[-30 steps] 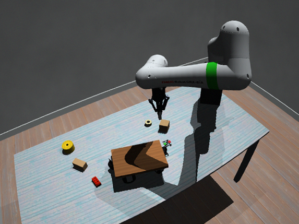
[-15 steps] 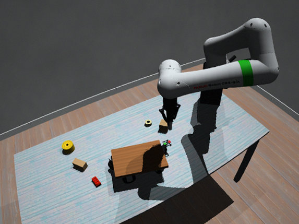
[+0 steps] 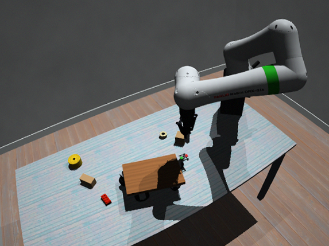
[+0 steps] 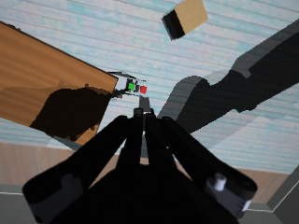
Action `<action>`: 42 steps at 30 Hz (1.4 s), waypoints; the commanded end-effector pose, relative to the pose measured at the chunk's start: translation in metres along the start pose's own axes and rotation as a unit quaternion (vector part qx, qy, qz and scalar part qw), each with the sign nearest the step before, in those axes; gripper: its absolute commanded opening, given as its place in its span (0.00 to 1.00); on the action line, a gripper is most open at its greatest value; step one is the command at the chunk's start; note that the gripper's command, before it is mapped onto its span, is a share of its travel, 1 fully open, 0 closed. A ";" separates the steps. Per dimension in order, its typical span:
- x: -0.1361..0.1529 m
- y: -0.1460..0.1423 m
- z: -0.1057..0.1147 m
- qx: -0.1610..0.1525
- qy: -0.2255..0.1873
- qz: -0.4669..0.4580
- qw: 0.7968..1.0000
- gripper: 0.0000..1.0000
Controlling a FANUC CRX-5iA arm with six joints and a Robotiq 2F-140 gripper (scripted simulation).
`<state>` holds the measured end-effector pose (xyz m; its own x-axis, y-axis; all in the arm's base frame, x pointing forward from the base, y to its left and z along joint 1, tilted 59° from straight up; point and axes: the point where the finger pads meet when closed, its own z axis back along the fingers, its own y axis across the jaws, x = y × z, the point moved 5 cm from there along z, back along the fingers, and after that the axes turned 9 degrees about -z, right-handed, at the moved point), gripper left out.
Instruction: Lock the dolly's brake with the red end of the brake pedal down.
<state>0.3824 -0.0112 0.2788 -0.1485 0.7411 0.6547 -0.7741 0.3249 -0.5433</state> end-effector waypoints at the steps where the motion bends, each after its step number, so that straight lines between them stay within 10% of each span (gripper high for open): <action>1: 0.000 0.000 -0.002 -0.001 -0.002 0.096 0.995 0.00; 7: 0.000 0.000 -0.006 -0.001 -0.001 0.227 0.974 0.00; 22: 0.002 -0.001 -0.025 0.010 0.013 0.619 0.785 0.00; 24: 0.002 -0.001 -0.025 0.010 0.013 0.619 0.785 0.00; 25: 0.002 -0.001 -0.026 0.012 0.014 0.678 0.735 0.00; 39: 0.004 0.000 -0.037 0.027 0.019 0.897 0.442 0.00; 41: 0.004 0.000 -0.037 0.027 0.019 0.897 0.442 0.00; 42: 0.004 0.000 -0.037 0.028 0.018 0.928 0.371 0.00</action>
<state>0.4042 0.0150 0.2639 -0.6020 -0.1575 -0.7828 0.4896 -0.8472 -0.2060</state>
